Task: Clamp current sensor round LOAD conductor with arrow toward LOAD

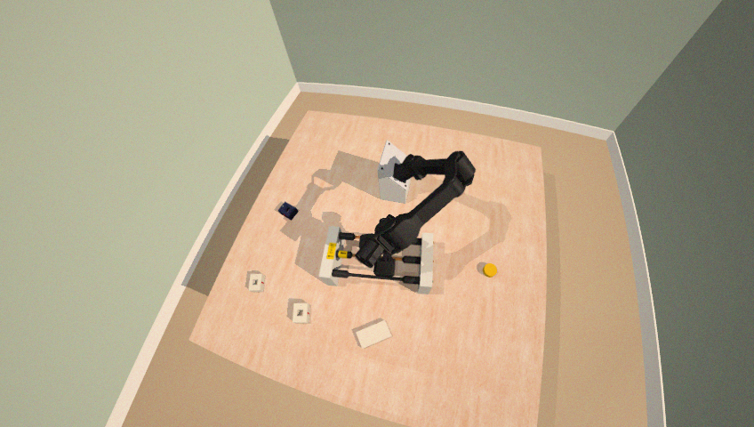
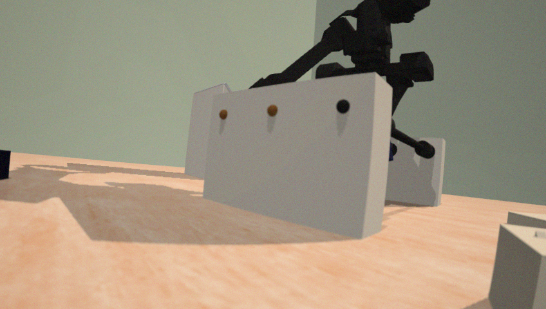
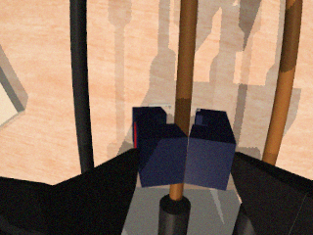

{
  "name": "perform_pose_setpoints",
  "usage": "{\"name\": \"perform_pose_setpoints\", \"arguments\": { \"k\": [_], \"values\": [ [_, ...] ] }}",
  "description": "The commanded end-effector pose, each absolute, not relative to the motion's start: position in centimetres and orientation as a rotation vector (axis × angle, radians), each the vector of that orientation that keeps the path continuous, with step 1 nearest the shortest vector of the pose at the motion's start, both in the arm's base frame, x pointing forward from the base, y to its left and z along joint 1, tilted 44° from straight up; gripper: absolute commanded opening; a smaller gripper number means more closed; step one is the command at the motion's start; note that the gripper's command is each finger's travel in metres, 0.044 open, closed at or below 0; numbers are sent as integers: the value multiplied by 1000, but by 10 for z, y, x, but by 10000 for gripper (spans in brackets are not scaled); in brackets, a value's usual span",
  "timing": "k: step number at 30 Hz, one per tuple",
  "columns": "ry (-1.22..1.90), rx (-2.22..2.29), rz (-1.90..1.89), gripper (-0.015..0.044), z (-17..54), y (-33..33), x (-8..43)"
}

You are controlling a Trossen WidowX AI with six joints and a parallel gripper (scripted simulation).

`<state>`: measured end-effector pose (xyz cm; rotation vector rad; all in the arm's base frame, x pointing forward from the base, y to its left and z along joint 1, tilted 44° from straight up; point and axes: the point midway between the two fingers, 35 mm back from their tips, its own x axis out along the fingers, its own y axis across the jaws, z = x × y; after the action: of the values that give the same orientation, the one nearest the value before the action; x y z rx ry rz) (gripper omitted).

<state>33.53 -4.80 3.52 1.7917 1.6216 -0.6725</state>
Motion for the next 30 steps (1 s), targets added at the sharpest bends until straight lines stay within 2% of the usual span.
{"name": "perform_pose_setpoints", "arguments": {
  "k": [1, 29, 30],
  "values": [
    [1618, 1791, -670, 0, 36, -49, 336],
    [1618, 1791, -670, 0, 36, -49, 336],
    [1618, 1791, -670, 26, 36, -49, 336]
  ]
}}
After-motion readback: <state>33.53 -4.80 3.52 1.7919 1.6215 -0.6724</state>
